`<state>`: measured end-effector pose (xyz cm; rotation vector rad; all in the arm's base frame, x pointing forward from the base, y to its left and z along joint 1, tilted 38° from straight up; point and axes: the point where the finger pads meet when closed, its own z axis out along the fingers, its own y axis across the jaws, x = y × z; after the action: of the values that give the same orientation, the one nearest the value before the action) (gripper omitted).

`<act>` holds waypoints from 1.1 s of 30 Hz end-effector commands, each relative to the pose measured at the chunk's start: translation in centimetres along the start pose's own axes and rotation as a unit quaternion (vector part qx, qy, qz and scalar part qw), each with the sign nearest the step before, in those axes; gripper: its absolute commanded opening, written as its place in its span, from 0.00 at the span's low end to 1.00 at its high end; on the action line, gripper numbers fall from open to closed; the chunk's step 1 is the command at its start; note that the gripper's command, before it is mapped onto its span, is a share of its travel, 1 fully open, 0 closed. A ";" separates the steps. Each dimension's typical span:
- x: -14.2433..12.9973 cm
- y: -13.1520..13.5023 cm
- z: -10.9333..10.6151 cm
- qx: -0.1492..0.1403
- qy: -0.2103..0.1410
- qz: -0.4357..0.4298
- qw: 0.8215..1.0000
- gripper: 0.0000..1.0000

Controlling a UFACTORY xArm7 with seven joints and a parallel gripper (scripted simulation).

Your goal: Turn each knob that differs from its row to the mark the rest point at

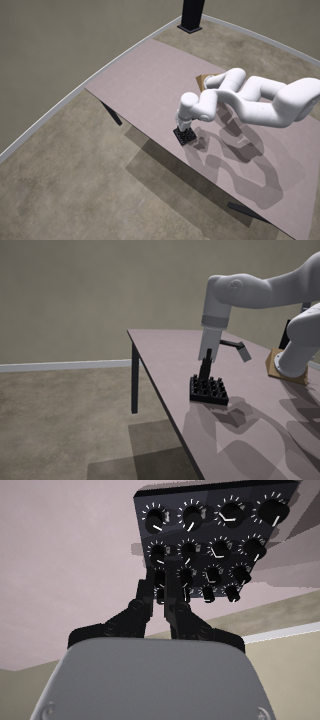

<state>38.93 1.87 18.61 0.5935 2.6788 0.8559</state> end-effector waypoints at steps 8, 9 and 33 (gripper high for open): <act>-0.1 0.0 -0.1 0.000 -0.001 0.000 1.000 0.08; -0.1 0.0 -0.1 0.000 -0.001 0.000 1.000 0.08; -0.1 0.0 -0.1 0.000 -0.002 -0.132 0.991 0.08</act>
<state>38.93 1.87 18.61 0.2794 2.6813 0.7892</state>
